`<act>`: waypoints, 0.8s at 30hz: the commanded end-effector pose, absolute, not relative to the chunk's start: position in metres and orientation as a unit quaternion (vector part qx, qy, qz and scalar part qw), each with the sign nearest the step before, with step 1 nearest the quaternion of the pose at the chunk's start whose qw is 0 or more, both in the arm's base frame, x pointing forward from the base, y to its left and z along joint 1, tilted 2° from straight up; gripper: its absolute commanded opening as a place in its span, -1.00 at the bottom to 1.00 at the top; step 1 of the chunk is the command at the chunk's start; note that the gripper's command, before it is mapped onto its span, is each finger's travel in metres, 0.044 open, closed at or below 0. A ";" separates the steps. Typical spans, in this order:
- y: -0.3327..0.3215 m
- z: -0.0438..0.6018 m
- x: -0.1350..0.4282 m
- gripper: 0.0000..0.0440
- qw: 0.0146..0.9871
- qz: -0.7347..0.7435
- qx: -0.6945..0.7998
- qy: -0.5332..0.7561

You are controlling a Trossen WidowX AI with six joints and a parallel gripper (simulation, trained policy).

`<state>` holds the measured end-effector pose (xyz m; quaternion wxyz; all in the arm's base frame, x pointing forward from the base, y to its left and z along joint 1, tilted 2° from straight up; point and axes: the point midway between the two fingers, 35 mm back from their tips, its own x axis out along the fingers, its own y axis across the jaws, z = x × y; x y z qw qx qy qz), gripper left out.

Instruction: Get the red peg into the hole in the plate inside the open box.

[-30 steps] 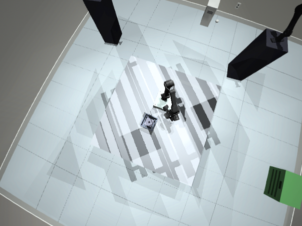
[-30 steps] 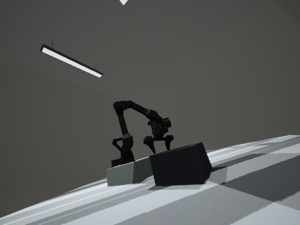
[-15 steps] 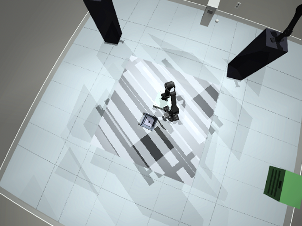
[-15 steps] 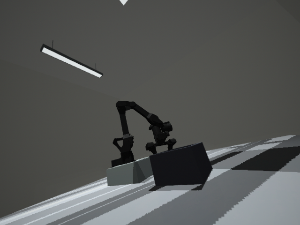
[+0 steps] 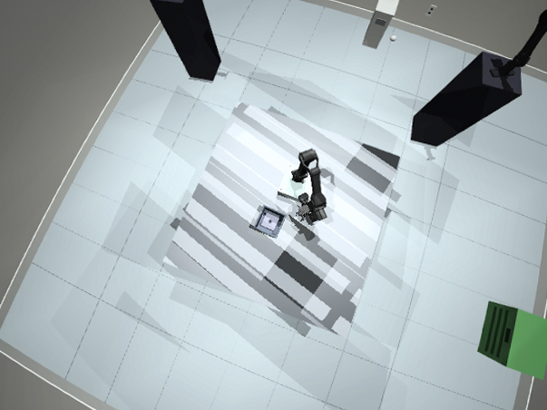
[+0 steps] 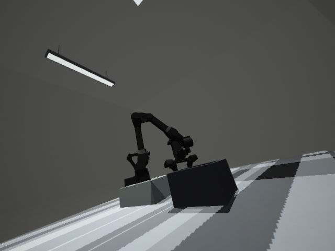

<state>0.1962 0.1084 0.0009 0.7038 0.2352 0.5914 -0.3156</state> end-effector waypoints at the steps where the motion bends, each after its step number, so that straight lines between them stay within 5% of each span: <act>1: 0.107 -0.009 0.182 -0.45 0.681 -0.326 0.226 0.616; 6: 0.104 -0.012 0.181 -0.98 0.666 -0.334 0.237 0.624; 24: 0.082 0.040 0.216 -1.00 0.724 -0.316 0.209 0.576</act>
